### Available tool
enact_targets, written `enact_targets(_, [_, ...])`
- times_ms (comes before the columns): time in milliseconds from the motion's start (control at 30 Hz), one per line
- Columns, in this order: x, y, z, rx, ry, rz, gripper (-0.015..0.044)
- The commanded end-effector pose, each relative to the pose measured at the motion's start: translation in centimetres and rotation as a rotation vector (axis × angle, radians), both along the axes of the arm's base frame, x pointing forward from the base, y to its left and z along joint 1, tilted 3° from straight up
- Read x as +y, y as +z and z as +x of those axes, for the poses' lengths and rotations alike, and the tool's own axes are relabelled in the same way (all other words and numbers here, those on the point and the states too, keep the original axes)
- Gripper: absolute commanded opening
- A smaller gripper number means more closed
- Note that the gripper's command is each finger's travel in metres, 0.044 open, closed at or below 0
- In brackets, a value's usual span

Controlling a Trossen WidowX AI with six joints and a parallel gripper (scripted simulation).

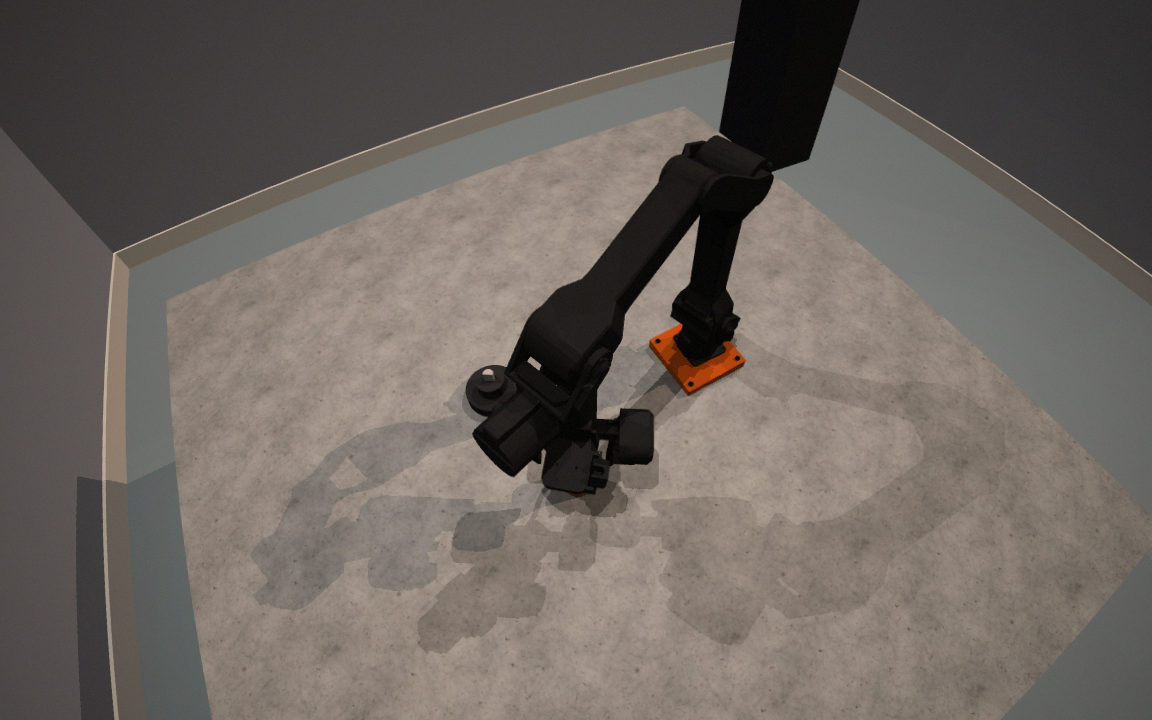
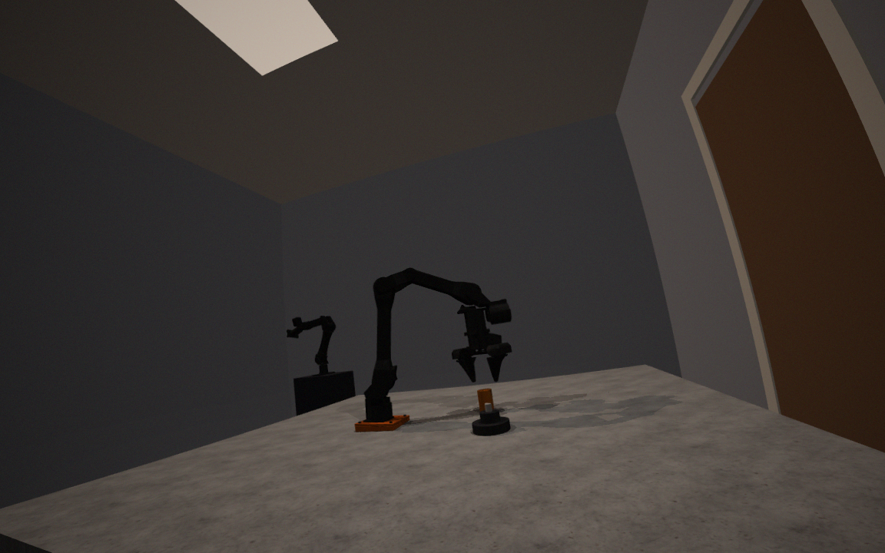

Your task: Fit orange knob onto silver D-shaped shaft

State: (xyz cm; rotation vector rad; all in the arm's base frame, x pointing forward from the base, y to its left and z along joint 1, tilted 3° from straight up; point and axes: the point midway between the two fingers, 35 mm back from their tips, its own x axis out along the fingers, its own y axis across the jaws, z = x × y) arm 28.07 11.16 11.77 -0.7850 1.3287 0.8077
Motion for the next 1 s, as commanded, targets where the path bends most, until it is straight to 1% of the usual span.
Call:
enact_targets(0, [-0.2, 1.0, -0.4, 0.011, 0.003, -0.001, 0.0440])
enact_targets(100, [-0.2, 0.9, -0.4, 0.011, 0.003, -0.001, 0.0440])
enact_targets(200, [-0.1, -0.4, -0.3, 0.011, 0.003, -0.001, 0.0440])
enact_targets(967, [0.1, -3.7, 0.0, 0.011, 0.003, -0.001, 0.0440])
